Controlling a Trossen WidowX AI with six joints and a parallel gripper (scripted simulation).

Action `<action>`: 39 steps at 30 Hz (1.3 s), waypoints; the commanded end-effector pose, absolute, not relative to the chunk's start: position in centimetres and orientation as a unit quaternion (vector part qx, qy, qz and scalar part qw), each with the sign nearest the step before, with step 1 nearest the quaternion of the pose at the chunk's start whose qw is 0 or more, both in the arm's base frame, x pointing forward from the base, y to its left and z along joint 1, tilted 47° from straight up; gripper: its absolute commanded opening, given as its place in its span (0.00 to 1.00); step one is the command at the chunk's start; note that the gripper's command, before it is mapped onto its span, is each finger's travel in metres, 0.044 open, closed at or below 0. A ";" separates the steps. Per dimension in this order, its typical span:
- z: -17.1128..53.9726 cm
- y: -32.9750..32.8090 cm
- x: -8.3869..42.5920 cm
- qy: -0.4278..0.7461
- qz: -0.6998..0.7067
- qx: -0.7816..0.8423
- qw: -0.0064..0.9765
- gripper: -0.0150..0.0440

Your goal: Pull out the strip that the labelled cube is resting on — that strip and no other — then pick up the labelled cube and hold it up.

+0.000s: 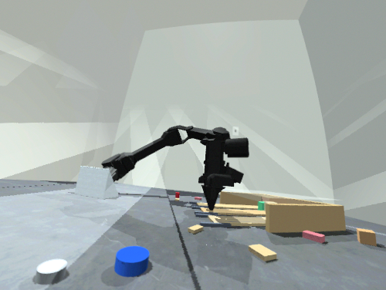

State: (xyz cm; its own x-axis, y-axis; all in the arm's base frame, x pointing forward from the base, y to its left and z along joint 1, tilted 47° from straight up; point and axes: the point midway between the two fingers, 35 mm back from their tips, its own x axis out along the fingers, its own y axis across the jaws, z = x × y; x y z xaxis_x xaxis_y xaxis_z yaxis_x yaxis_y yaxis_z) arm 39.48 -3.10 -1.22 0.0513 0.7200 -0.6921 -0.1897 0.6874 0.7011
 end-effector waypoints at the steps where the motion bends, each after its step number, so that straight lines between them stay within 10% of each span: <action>1: -1.2 -3.0 39.5 0.605 0.328 0.222 0.691 0.25; 39: -1.7 -3.0 38.2 0.605 0.328 0.222 0.691 0.25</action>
State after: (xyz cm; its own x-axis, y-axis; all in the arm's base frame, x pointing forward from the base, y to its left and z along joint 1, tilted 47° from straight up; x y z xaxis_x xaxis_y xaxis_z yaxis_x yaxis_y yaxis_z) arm 38.99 -3.13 -1.38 0.0642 0.7201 -0.6909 -0.1883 0.6886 0.7002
